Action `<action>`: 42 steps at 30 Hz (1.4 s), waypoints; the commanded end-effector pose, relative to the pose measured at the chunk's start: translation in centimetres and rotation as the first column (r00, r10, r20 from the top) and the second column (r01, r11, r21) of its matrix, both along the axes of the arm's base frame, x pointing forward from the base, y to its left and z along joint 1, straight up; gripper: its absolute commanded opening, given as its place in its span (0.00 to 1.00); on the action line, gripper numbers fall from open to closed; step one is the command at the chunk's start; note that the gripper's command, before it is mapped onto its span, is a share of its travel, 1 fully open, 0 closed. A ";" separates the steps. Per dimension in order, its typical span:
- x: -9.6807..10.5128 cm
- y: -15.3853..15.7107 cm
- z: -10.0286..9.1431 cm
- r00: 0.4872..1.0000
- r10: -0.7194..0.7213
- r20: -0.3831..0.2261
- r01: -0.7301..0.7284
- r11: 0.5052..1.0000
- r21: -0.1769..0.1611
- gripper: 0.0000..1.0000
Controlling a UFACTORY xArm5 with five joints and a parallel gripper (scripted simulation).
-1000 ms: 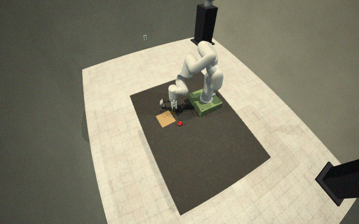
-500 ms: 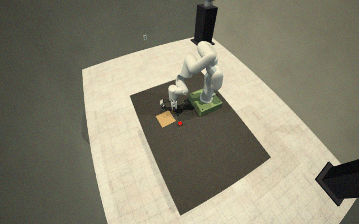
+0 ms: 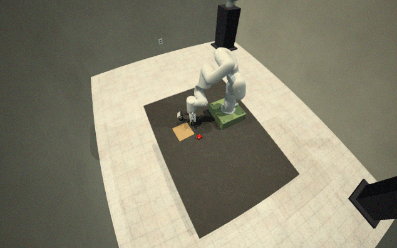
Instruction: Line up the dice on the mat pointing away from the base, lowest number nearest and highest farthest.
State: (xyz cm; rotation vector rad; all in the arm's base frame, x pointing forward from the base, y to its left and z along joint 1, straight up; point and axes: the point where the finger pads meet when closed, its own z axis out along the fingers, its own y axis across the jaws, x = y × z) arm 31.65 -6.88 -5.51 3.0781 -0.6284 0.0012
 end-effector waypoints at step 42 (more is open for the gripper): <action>0.2 0.0 -1.2 1.000 0.000 0.003 0.000 1.000 -0.001 0.47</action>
